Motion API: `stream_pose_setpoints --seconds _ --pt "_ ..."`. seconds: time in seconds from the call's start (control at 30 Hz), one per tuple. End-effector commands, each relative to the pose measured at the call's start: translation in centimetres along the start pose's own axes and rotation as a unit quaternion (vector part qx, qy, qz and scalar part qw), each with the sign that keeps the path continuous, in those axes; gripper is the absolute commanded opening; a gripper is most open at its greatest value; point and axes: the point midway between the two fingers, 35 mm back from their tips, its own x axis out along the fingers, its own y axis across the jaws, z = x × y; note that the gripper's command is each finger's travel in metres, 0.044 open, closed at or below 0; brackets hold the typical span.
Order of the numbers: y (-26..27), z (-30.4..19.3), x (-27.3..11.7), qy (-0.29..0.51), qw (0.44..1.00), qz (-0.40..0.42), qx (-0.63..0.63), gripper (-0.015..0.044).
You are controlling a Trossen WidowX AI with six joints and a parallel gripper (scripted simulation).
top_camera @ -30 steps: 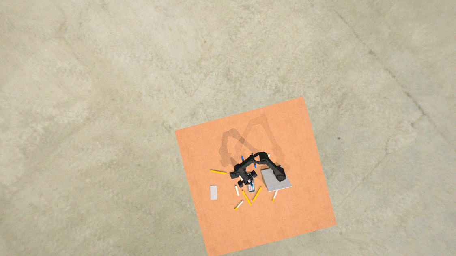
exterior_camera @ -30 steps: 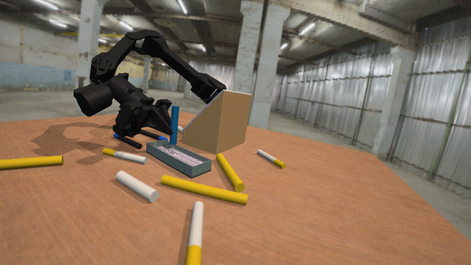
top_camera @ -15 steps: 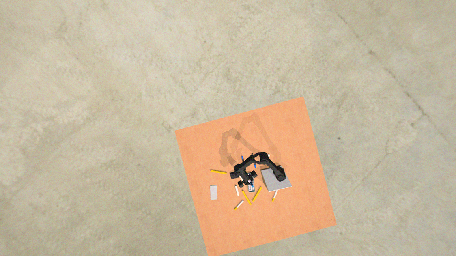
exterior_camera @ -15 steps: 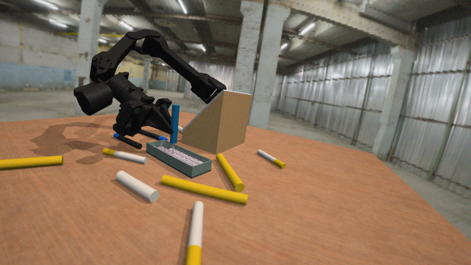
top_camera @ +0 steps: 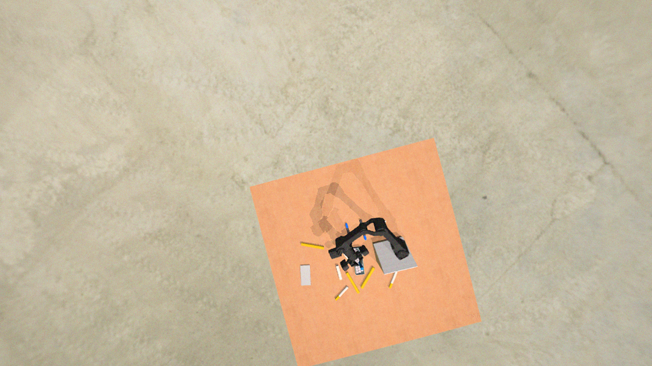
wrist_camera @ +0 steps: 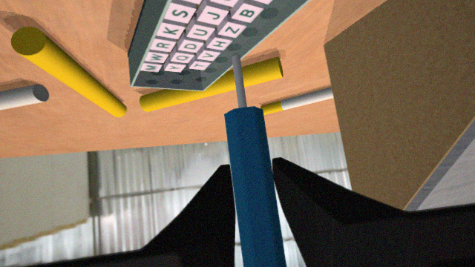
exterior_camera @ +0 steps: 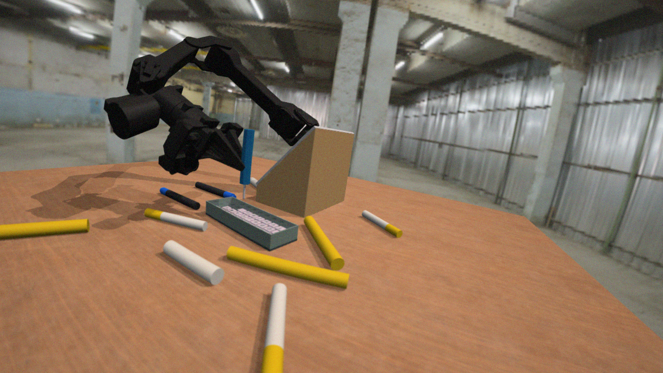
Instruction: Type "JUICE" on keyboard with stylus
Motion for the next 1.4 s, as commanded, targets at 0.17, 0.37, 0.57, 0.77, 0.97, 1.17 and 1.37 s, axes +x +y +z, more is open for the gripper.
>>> stream_pose_setpoints --seconds 0.17,0.37,0.57,0.77,0.97,1.17,1.37 --pt "-0.3 0.3 -0.6 0.000 1.000 0.000 0.000 0.0000" --pt "-2.3 1.6 -3.7 0.001 1.000 0.001 0.002 0.0000" --pt "-2.6 1.8 -4.1 0.002 1.000 0.001 0.002 0.0000" --pt "-2.7 3.4 -3.0 0.001 1.000 0.001 0.002 0.0000" --pt "-2.7 3.5 -3.0 0.001 1.000 0.001 0.002 0.0000" --pt "-2.7 3.9 -2.7 0.001 1.000 0.001 0.002 0.0081" --pt "-2.7 3.9 -2.7 0.001 1.000 0.001 0.002 0.0081"
